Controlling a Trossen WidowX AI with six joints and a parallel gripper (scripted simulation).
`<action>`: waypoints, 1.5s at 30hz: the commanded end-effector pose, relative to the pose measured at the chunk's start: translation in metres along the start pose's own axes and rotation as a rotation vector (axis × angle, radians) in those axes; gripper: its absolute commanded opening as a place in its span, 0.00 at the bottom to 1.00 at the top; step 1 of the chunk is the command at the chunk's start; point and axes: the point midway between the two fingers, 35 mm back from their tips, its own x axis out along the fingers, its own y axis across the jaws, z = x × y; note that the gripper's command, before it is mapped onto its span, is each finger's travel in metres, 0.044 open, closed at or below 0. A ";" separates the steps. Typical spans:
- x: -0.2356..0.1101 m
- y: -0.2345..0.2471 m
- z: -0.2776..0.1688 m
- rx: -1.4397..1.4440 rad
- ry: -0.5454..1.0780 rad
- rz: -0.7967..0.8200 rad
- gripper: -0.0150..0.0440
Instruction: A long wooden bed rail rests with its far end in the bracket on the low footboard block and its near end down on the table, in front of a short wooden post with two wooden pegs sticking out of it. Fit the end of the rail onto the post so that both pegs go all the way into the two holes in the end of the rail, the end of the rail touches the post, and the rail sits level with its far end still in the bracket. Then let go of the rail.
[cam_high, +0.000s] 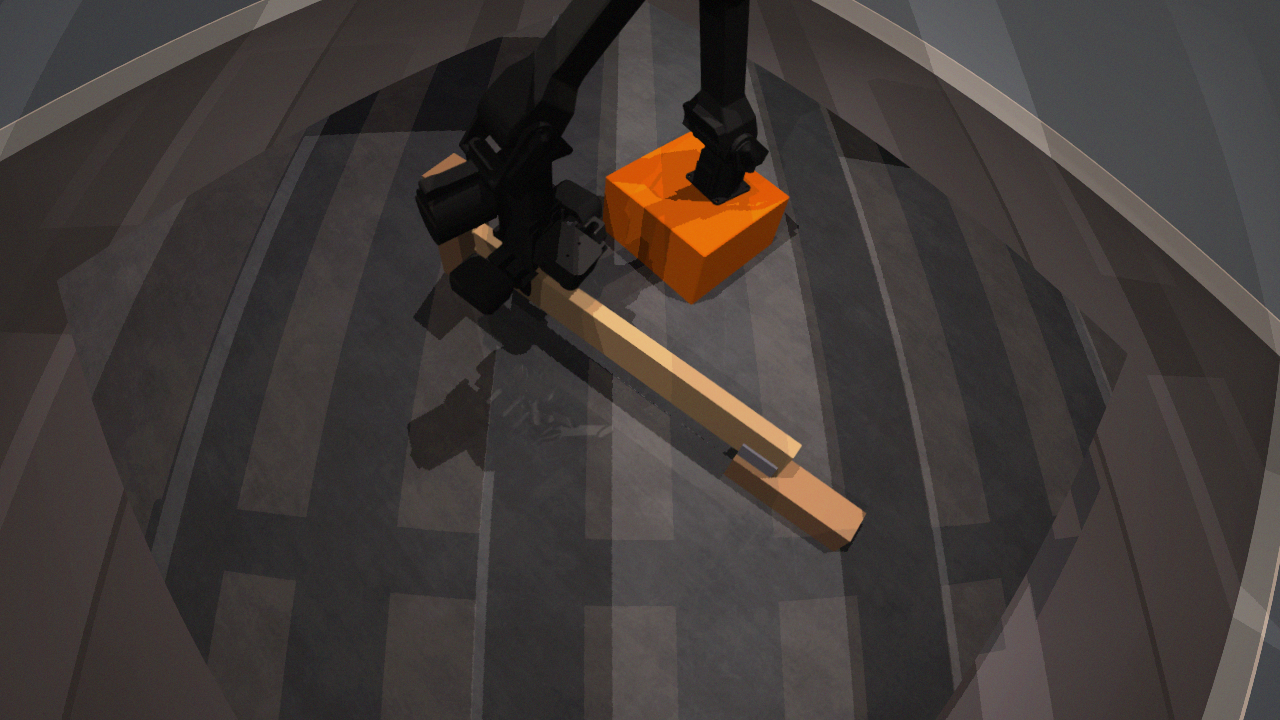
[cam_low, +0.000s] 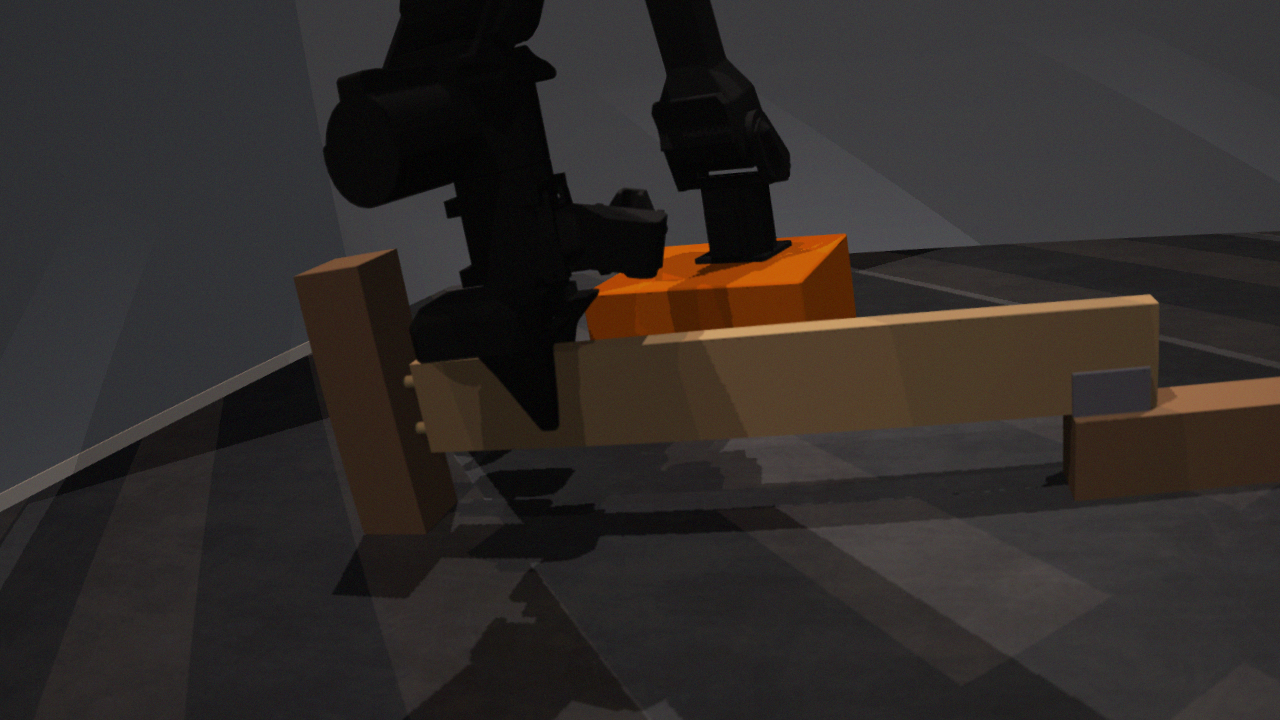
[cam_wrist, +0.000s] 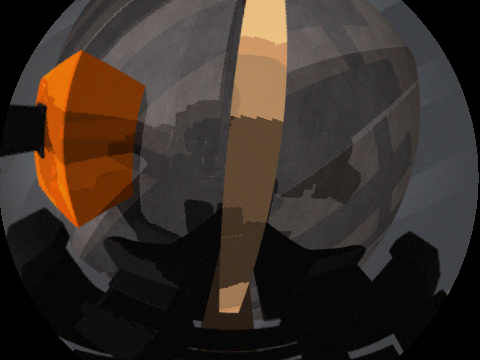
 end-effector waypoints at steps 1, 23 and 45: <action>-0.003 -0.003 -0.002 0.001 0.009 -0.007 0.25; -0.001 -0.002 0.003 0.001 0.008 -0.007 0.25; 0.001 -0.001 0.002 0.001 0.008 -0.007 0.25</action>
